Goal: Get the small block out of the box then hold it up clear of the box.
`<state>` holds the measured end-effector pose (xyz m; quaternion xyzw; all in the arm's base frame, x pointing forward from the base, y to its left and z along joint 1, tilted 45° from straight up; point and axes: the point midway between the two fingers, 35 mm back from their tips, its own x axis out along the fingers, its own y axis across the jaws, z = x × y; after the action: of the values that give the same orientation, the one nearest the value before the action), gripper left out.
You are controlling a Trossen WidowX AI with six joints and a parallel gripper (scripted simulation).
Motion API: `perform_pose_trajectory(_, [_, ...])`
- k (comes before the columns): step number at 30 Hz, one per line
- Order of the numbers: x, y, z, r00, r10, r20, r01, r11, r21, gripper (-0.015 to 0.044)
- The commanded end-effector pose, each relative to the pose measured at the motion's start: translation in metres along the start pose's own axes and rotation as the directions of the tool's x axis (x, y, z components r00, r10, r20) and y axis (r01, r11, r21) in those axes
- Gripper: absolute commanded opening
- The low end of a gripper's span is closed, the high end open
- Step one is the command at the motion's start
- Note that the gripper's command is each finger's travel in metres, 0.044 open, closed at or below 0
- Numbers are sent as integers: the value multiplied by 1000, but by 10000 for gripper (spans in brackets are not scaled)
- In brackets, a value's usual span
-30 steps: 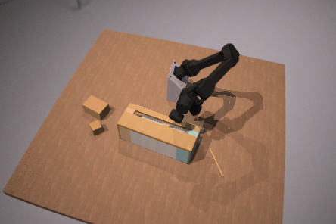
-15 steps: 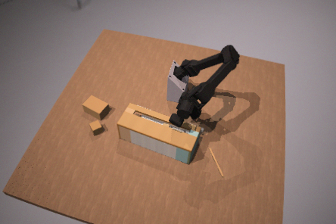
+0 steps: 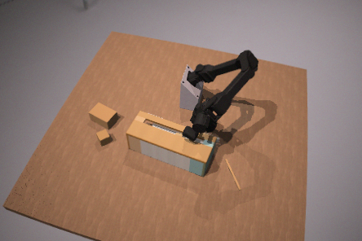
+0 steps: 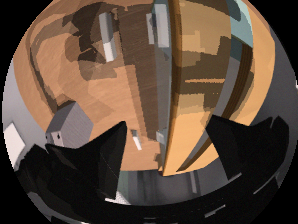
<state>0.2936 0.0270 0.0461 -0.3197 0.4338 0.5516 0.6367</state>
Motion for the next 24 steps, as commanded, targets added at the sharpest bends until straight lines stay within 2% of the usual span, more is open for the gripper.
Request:
perform_pose_trajectory(1, [8, 1, 4, 1000, 4, 6, -4, 1000, 7, 400])
perform_pose_trajectory(14, [26, 3, 13, 1000, 5, 9, -5, 1000, 6, 400])
perform_pose_trajectory(24, [28, 2, -7, 1000, 3, 2, -3, 1000, 0, 400])
